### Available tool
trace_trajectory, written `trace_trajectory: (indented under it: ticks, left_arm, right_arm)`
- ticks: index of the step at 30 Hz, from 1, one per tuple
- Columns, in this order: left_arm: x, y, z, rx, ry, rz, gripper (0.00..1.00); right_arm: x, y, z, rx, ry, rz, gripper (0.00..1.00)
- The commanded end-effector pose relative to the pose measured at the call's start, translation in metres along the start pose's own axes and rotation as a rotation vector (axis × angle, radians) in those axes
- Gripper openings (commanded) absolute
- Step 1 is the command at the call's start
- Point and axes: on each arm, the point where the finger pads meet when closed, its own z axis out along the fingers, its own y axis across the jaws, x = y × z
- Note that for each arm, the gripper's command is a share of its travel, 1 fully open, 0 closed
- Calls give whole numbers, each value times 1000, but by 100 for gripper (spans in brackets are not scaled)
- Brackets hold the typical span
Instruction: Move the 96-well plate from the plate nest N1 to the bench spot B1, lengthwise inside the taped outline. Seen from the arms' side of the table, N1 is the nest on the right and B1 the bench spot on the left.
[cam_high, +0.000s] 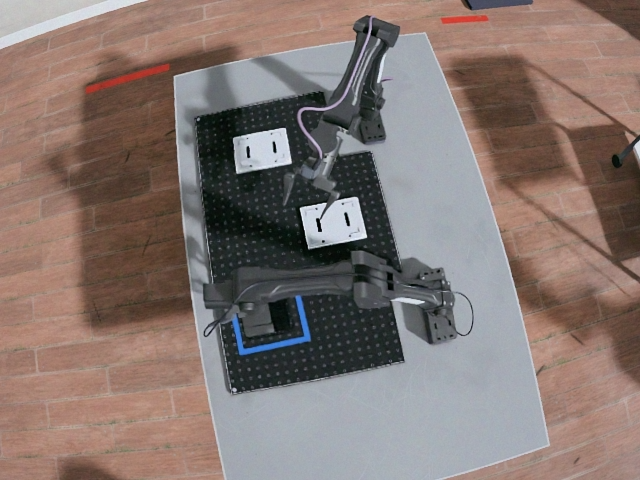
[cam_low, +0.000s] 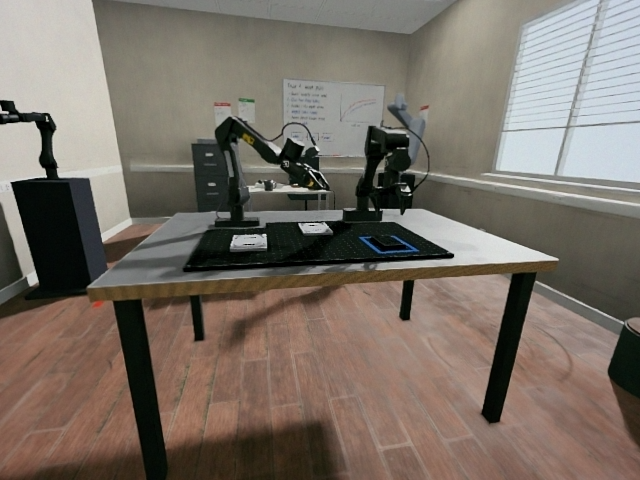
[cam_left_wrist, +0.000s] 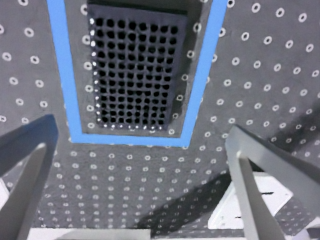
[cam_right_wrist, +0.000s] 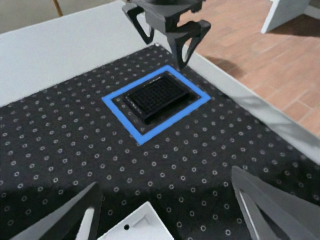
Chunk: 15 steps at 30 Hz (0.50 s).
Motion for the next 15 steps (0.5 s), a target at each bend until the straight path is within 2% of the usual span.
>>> trace_trajectory:
  ticks: [1, 4, 9, 12, 15]
  left_arm:
    - [9, 8, -7, -7, 40, -8, 100]
    - [0, 9, -7, -15, -3, 3, 100]
    - [-18, 4, -14, -15, -146, 50, 100]
    - [-20, 3, -17, -16, -180, 64, 100]
    - [-20, 4, -26, -23, -285, 104, 100]
  right_arm:
    - [-12, 3, -3, -9, -36, -10, 100]
    - [-12, 3, -3, -9, -36, -10, 100]
    - [-12, 3, -3, -9, -36, -10, 100]
    - [-12, 3, -3, -9, -36, -10, 100]
    - [-12, 3, -3, -9, -36, -10, 100]
